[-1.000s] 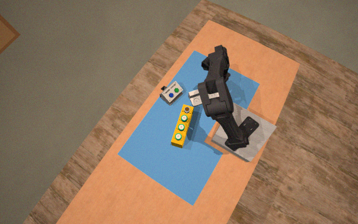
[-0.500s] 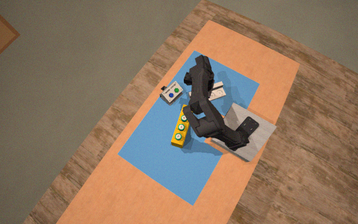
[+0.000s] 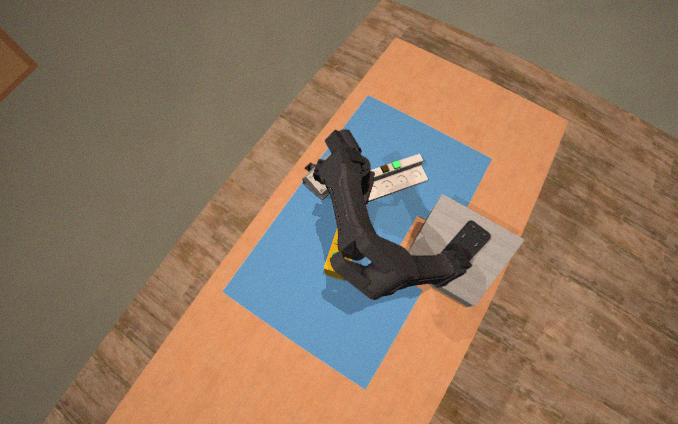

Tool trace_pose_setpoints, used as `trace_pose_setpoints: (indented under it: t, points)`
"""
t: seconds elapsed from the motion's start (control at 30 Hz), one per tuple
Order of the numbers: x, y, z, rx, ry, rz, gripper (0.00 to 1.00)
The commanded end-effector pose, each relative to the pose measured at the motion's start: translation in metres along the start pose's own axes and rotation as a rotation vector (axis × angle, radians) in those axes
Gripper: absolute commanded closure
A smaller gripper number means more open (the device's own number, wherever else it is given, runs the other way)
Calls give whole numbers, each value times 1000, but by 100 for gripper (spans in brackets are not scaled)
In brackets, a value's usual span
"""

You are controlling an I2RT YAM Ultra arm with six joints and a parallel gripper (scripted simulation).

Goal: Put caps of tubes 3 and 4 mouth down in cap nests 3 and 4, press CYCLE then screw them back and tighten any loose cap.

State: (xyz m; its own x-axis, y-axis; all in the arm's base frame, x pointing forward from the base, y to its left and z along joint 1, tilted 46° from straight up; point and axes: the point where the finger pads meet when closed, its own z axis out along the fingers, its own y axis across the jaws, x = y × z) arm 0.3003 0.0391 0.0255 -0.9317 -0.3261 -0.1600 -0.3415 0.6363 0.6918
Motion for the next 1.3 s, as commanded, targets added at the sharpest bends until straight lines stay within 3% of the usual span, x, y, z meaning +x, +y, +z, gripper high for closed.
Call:
trace_pose_setpoints:
  t: [0.0, 0.43, 0.7, 1.27]
  points:
    - [-7, 3, -9, 2, -34, 40, 100]
    - [-7, 3, -9, 2, -34, 40, 100]
    - [-8, 3, 15, 2, -34, 40, 100]
    - [-8, 3, 16, 2, -34, 40, 100]
